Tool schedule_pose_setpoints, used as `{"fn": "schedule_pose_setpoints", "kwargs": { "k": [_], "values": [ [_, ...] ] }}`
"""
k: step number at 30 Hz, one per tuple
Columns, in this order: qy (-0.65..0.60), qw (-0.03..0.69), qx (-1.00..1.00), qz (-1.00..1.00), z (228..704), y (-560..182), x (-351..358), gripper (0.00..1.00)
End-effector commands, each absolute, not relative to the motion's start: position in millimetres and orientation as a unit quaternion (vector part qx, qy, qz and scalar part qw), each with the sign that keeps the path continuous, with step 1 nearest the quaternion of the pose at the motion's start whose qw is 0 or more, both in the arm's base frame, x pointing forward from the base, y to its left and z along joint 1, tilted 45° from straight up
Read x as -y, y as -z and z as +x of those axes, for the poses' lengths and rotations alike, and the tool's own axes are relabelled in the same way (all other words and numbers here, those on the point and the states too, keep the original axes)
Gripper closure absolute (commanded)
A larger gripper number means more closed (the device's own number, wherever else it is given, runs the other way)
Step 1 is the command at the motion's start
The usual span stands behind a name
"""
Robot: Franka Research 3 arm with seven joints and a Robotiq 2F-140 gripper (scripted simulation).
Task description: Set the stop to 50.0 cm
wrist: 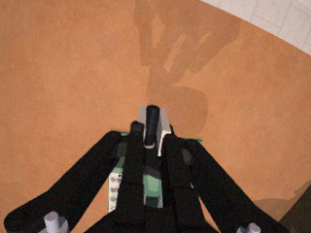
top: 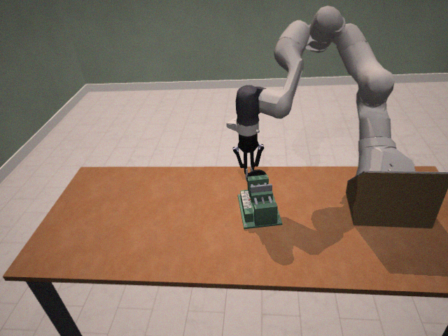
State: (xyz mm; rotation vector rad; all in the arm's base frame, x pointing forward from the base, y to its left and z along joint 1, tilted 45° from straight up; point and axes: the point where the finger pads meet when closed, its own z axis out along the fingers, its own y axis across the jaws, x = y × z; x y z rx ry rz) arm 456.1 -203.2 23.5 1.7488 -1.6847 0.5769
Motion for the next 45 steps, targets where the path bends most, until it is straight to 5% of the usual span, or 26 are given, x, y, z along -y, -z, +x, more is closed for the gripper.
{"fn": "schedule_pose_setpoints", "kwargs": {
  "k": [1, 45],
  "values": [
    [-0.217, 0.319, 0.636, 0.668, 461, -35, 192, 0.96],
    [-0.217, 0.319, 0.636, 0.668, 403, -47, 188, 0.96]
  ]
}}
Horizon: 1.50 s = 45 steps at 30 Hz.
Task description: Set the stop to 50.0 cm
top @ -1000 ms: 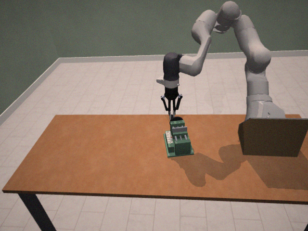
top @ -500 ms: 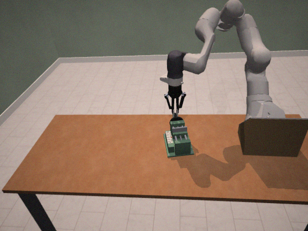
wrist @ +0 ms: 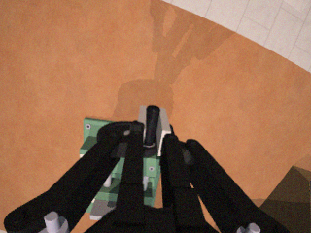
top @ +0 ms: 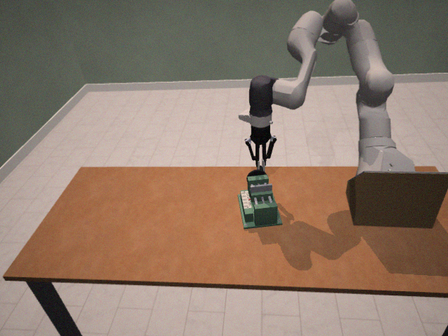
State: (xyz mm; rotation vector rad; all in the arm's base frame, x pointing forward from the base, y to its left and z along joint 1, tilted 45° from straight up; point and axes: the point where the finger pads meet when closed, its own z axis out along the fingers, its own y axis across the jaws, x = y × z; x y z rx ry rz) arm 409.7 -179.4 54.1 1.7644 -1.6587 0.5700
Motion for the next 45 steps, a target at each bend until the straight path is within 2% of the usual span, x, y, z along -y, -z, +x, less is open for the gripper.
{"fn": "schedule_pose_setpoints", "kwargs": {
  "k": [1, 15, 45],
  "values": [
    [-0.217, 0.319, 0.636, 0.668, 401, -44, 191, 0.96],
    [-0.217, 0.319, 0.636, 0.668, 406, -24, 209, 0.96],
    [-0.217, 0.319, 0.636, 0.668, 450, -17, 210, 0.96]
  ]
}}
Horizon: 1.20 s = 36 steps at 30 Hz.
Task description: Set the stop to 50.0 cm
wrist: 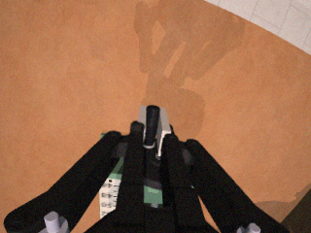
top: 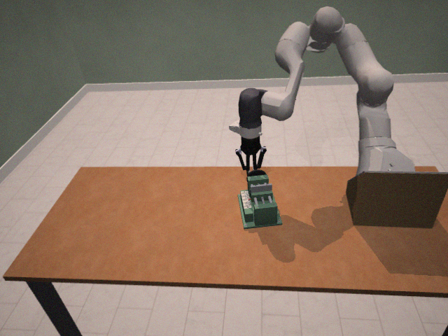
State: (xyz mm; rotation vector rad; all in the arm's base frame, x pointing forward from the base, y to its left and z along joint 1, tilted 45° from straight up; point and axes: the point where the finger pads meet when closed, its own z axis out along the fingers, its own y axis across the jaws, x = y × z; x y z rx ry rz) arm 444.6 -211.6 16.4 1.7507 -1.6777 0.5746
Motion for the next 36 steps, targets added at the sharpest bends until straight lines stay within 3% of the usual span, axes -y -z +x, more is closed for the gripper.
{"fn": "schedule_pose_setpoints", "kwargs": {
  "k": [1, 36],
  "values": [
    [-0.217, 0.319, 0.636, 0.668, 452, -19, 209, 0.96],
    [-0.217, 0.319, 0.636, 0.668, 430, -58, 173, 0.96]
  ]
}}
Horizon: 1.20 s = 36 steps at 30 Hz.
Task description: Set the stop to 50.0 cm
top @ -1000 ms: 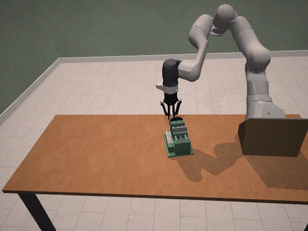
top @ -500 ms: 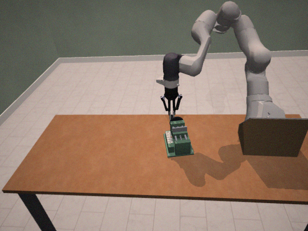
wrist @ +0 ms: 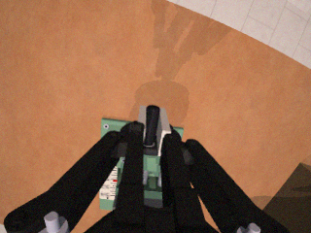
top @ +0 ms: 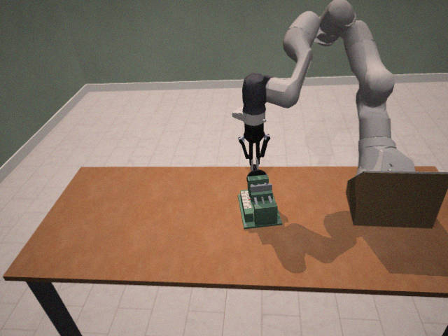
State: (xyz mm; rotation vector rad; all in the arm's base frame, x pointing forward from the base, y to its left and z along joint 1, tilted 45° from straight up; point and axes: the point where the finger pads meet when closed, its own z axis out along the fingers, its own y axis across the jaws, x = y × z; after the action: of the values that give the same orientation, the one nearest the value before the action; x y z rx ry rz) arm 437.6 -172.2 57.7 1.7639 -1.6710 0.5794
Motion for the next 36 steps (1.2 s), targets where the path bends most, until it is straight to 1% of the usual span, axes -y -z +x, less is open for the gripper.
{"fn": "schedule_pose_setpoints", "kwargs": {
  "k": [1, 20, 36],
  "values": [
    [-0.217, 0.319, 0.636, 0.668, 429, -58, 173, 0.96],
    [-0.217, 0.319, 0.636, 0.668, 400, -42, 193, 0.96],
    [-0.217, 0.319, 0.636, 0.668, 407, -23, 210, 0.96]
  ]
}}
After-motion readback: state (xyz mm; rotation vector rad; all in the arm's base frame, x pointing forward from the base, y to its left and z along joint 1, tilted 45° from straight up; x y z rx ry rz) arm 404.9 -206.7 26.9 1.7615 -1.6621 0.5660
